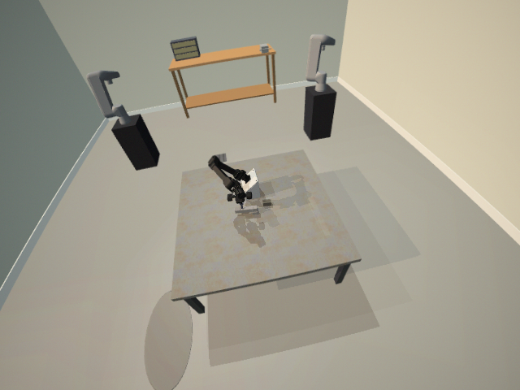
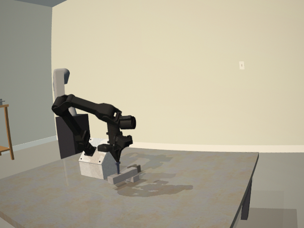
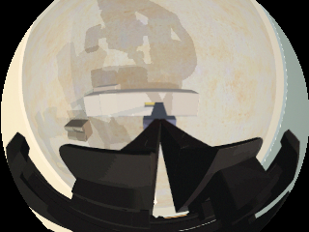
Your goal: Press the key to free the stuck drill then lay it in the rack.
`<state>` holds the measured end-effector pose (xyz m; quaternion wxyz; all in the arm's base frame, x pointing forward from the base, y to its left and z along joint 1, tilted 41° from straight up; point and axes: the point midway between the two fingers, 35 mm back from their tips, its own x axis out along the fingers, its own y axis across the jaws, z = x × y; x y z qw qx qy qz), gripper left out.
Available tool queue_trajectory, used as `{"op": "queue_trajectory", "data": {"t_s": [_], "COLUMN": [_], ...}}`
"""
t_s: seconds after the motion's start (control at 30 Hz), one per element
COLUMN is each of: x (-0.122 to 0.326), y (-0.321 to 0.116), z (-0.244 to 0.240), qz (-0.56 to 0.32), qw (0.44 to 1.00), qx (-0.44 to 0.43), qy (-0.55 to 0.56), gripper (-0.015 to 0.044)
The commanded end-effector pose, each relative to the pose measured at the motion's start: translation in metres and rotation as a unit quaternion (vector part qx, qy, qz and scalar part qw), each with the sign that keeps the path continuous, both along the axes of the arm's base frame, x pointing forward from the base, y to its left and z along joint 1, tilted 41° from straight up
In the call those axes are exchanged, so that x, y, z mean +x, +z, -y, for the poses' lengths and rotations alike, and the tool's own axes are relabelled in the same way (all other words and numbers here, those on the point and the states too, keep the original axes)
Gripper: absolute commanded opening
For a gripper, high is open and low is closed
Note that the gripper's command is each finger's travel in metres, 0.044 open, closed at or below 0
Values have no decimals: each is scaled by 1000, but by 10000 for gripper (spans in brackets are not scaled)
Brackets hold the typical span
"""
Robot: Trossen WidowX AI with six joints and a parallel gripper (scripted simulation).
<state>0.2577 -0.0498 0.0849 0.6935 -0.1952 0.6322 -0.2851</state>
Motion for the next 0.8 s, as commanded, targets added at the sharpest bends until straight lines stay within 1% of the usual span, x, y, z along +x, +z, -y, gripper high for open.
{"op": "queue_trajectory", "data": {"t_s": [0.0, 0.77], "x": [-1, 0], "y": [-2, -9], "z": [3, 8], "qz": [-7, -7], "qw": [1000, 1000], "qx": [-5, -5], "qy": [0, 0], "gripper": [0, 0]}}
